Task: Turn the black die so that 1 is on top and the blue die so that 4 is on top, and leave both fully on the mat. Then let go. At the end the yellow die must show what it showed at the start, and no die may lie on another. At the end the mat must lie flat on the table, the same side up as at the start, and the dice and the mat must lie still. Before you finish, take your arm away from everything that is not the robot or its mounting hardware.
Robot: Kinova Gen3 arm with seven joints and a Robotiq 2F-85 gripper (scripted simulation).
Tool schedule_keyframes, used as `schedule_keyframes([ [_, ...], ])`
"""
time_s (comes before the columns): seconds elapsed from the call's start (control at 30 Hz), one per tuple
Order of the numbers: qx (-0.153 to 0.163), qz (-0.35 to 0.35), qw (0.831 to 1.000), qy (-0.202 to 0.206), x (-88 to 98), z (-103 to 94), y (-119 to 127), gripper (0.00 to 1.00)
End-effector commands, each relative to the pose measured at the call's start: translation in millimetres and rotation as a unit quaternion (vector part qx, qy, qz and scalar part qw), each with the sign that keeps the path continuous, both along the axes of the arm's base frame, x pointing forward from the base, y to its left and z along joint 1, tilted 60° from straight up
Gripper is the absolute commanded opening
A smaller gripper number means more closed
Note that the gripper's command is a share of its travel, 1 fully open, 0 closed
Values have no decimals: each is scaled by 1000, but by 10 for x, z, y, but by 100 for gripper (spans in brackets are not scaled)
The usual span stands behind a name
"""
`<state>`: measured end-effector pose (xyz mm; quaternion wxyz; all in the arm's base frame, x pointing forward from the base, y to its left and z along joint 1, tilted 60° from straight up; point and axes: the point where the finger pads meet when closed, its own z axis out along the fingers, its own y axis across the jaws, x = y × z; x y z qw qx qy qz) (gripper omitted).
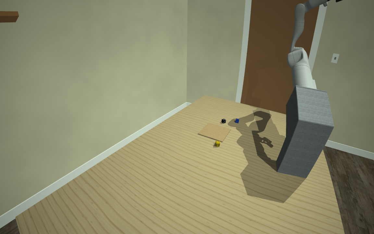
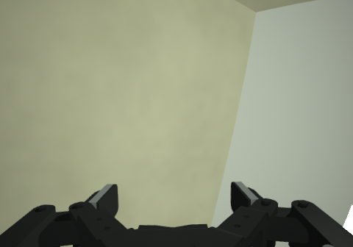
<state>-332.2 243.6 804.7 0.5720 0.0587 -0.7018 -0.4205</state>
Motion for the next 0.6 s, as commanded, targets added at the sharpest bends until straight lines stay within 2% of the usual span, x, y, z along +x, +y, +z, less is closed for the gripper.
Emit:
schedule_keyframes([
  [0.0, -16, -30, 999, 16, 268, -46, 389, 100],
  [0.07, -16, -30, 999, 16, 268, -46, 389, 100],
  [0.13, -19, -83, 996, 36, 689, -78, 877, 100],
  [0.17, -19, -83, 996, 36, 689, -78, 877, 100],
  [0.2, -21, -111, 993, 45, 918, -115, 1111, 100],
  [0.23, -21, -111, 993, 45, 918, -115, 1111, 100],
  [0.27, -23, -139, 989, 53, 1159, -165, 1336, 100],
  [0.3, -23, -139, 989, 53, 1159, -165, 1336, 100],
  [0.33, -26, -168, 984, 59, 1410, -230, 1551, 100],
  [0.37, -26, -168, 984, 59, 1410, -230, 1551, 100],
  [0.4, -30, -197, 978, 65, 1671, -309, 1754, 100],
  [0.43, -30, -197, 978, 65, 1671, -309, 1754, 100],
  [0.47, -34, -226, 971, 70, 1941, -403, 1944, 100],
  [0.5, -34, -226, 971, 70, 1941, -403, 1944, 100],
  [0.53, -39, -256, 963, 73, 2219, -510, 2120, 100],
  [0.57, -39, -256, 963, 73, 2219, -510, 2120, 100],
])
